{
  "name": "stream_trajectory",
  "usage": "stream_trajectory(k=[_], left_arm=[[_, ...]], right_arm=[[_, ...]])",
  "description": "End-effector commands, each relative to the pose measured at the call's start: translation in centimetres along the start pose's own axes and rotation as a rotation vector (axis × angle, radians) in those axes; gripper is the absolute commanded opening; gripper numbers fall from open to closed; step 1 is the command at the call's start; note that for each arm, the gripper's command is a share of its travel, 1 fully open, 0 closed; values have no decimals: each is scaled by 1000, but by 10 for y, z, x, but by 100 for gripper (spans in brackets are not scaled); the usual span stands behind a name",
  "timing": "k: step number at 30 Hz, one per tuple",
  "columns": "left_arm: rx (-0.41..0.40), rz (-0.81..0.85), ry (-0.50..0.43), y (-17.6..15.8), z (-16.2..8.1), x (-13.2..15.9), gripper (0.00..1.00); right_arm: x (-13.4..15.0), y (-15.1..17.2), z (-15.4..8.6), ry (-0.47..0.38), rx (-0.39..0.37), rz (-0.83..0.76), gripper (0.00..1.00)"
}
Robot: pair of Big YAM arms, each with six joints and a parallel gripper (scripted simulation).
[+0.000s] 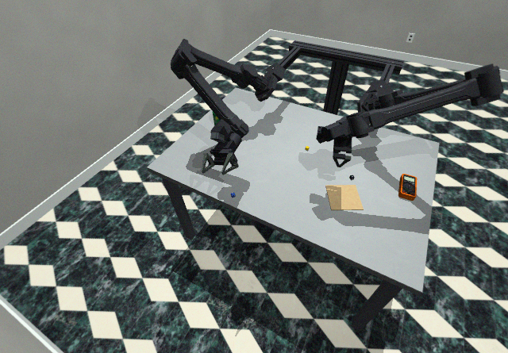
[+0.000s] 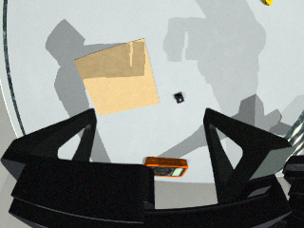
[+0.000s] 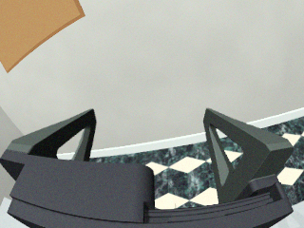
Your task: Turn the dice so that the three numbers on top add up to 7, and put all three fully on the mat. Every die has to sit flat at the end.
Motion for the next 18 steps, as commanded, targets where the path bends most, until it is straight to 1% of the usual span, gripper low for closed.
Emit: stream_trajectory(k=[1,5,9,11,15,18], left_arm=[[-3,-2,-5,1,-2,-1,100],[-3,-2,-5,1,-2,-1,100],[-3,-2,-5,1,-2,-1,100],[-3,-2,-5,1,-2,-1,100],[-3,-2,-5,1,-2,-1,100],[-3,-2,-5,1,-2,-1,100]], right_arm=[[7,-55,19,15,75,4,100],[16,-107,27,43,137,-5,100],[23,-167,31,73,208,-17,100],[23,-167,31,73,208,-17,100],[29,-233,28,104,285,-31,100],[31,-286,20,128,347,-43,100]])
Point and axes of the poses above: on each arm, the point where the finger pads meet when closed, its own z axis out along the fingers, its own y axis across the jaws, x = y × z, the point moved 3 cm from there along -z, back along the fingers, and after that the axes turned 9 degrees about -z, right-handed, at the moved point
